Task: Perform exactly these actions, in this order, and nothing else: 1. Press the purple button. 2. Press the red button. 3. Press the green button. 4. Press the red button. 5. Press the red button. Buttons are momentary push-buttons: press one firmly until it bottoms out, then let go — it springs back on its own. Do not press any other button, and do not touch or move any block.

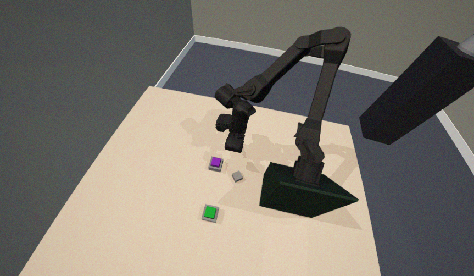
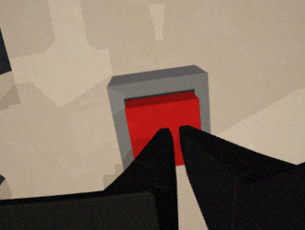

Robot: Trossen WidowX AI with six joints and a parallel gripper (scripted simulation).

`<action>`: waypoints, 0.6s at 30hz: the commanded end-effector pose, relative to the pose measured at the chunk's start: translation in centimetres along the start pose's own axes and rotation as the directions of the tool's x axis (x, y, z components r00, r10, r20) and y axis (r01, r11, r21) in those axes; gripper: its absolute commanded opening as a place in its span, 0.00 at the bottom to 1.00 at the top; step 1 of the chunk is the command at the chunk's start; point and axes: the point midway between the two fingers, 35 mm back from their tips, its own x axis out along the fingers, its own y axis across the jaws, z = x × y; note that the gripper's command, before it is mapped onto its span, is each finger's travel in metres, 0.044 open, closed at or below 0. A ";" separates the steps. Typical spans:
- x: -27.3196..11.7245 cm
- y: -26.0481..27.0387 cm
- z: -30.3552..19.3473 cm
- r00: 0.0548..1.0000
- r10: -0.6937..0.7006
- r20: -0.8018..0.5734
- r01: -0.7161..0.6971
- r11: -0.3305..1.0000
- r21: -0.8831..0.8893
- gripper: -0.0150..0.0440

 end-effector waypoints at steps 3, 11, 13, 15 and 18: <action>1.1 0.3 -0.2 1.000 0.006 -0.007 -0.006 1.000 -0.013 0.29; 1.2 0.3 -0.2 1.000 0.006 -0.007 -0.006 1.000 -0.013 0.29; 1.2 0.3 -0.2 1.000 0.006 -0.007 -0.006 1.000 -0.013 0.29; 1.2 0.3 -0.2 1.000 0.006 -0.007 -0.006 1.000 -0.013 0.29; 1.2 0.3 -0.2 1.000 0.006 -0.007 -0.006 1.000 -0.013 0.29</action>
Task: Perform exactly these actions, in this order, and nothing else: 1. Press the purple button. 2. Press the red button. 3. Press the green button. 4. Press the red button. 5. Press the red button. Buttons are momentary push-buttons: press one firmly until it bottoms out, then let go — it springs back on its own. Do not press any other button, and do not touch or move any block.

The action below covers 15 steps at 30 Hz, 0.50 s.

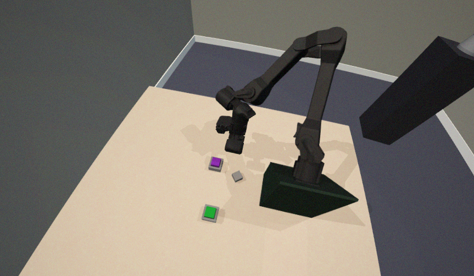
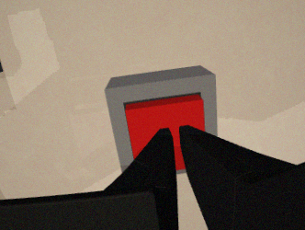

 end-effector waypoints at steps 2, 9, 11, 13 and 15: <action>0.2 0.2 -0.1 1.000 0.007 -0.004 -0.007 1.000 -0.010 0.29; 0.2 0.2 -0.1 1.000 0.007 -0.004 -0.007 1.000 -0.010 0.29; 0.2 0.2 -0.1 1.000 0.007 -0.004 -0.007 1.000 -0.010 0.29; -1.0 0.1 0.0 1.000 0.004 -0.002 -0.004 1.000 -0.003 0.29; -2.8 0.2 0.0 1.000 0.008 -0.004 -0.008 1.000 -0.009 0.29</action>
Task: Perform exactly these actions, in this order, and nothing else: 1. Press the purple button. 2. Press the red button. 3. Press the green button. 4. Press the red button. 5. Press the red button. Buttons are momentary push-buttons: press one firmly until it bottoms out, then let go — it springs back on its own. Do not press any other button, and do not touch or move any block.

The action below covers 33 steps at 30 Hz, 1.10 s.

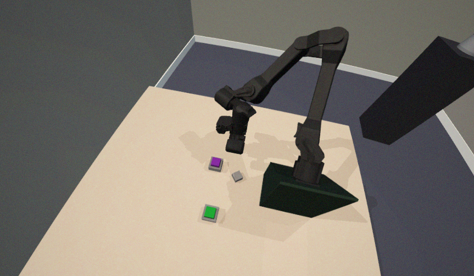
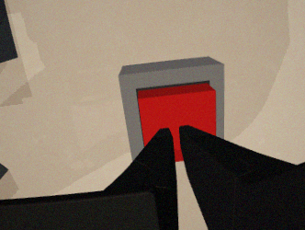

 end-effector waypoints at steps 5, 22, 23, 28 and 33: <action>-2.4 -0.2 0.2 1.000 -0.006 0.011 0.006 1.000 0.007 0.29; -7.1 19.4 9.5 0.983 0.179 0.045 -0.178 0.984 -0.010 0.93; -7.5 20.8 9.6 0.983 0.177 0.039 -0.177 0.984 -0.012 0.93; -8.7 27.9 8.6 0.989 0.147 0.014 -0.147 0.989 -0.013 0.93; -9.2 34.5 5.9 0.997 0.078 0.006 -0.078 0.997 -0.004 0.93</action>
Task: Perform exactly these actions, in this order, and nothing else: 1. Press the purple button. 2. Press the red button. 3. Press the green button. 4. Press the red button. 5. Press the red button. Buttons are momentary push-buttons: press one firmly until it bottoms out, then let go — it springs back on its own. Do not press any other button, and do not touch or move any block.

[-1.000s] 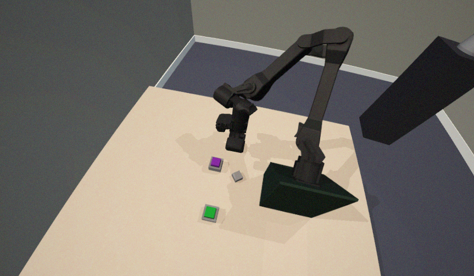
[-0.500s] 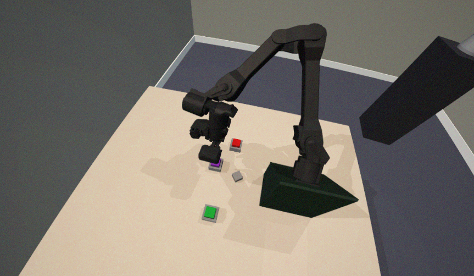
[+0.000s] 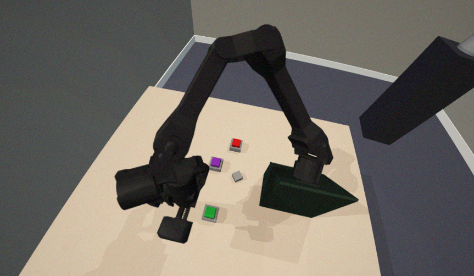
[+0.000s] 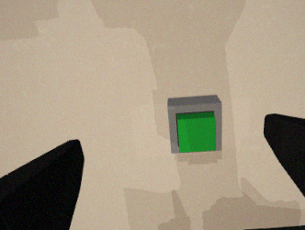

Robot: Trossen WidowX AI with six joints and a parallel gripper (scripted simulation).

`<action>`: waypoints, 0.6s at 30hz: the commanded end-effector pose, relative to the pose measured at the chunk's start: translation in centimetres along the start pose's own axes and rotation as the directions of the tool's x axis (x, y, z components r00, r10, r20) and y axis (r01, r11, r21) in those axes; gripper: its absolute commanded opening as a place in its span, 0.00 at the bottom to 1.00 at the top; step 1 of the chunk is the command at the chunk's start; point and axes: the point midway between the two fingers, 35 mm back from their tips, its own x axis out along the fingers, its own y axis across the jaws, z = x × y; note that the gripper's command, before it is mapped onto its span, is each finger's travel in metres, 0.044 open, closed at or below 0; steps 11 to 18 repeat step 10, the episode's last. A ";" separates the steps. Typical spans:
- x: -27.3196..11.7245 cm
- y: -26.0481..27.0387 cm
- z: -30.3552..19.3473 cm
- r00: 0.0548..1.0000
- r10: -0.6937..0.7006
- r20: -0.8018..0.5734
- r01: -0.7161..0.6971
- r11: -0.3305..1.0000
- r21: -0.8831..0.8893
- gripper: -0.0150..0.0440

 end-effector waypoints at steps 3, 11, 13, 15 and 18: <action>1.1 7.6 -4.2 0.995 -0.103 -0.009 0.103 0.995 0.009 0.93; 1.4 8.5 -5.0 0.993 -0.121 -0.005 0.121 0.993 0.014 0.93; 1.4 8.5 -5.0 0.993 -0.121 -0.005 0.121 0.993 0.014 0.93; 1.4 8.5 -5.0 0.993 -0.121 -0.005 0.121 0.993 0.014 0.93; 1.4 8.5 -5.0 0.993 -0.121 -0.005 0.121 0.993 0.014 0.93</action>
